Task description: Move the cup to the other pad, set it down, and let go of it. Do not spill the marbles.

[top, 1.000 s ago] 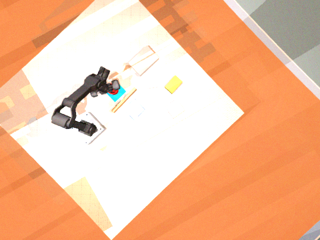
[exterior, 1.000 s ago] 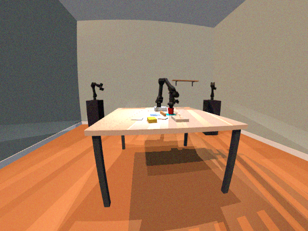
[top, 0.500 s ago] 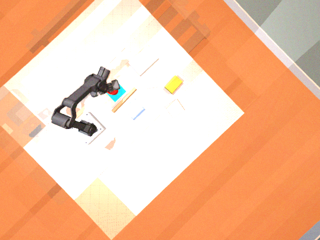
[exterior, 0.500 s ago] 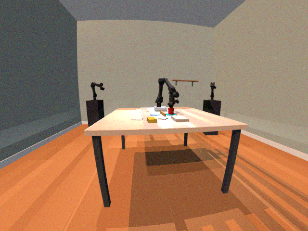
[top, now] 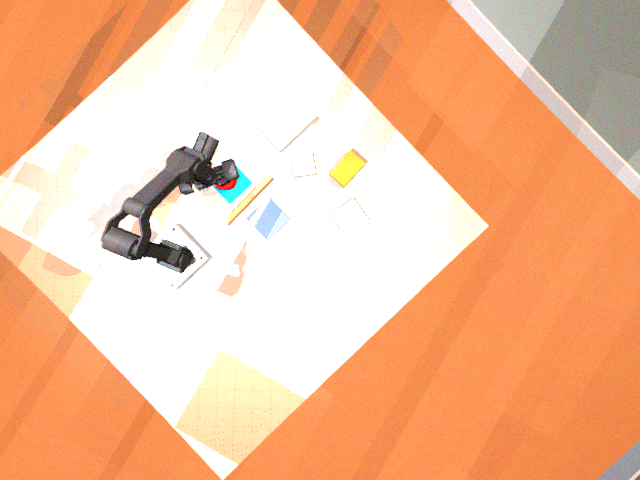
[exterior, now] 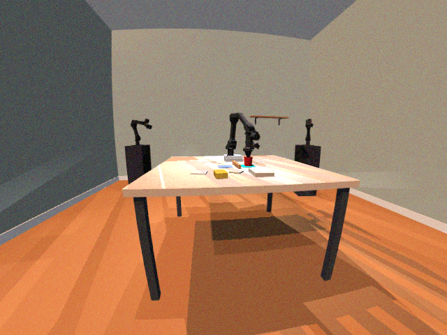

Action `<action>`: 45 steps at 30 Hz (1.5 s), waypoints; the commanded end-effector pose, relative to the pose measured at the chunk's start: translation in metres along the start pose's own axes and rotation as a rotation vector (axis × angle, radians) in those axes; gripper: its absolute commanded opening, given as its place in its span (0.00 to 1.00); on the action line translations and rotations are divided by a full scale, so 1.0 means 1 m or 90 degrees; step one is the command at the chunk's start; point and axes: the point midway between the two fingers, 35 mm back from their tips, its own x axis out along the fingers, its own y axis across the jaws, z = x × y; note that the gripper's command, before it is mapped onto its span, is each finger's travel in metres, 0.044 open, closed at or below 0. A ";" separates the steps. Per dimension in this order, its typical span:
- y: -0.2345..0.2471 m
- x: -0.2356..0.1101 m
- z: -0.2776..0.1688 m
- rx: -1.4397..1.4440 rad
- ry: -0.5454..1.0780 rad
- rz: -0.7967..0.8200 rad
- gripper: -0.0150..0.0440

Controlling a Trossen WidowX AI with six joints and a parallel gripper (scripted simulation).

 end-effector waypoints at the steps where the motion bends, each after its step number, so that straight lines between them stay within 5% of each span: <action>1: -0.002 -0.010 0.002 0.001 -0.006 -0.006 0.47; 22: 0.004 -0.039 -0.003 0.004 -0.004 -0.005 0.47; 34: 0.004 -0.041 -0.003 0.000 -0.001 -0.001 1.00; 45: 0.005 -0.084 -0.004 0.003 -0.003 -0.004 1.00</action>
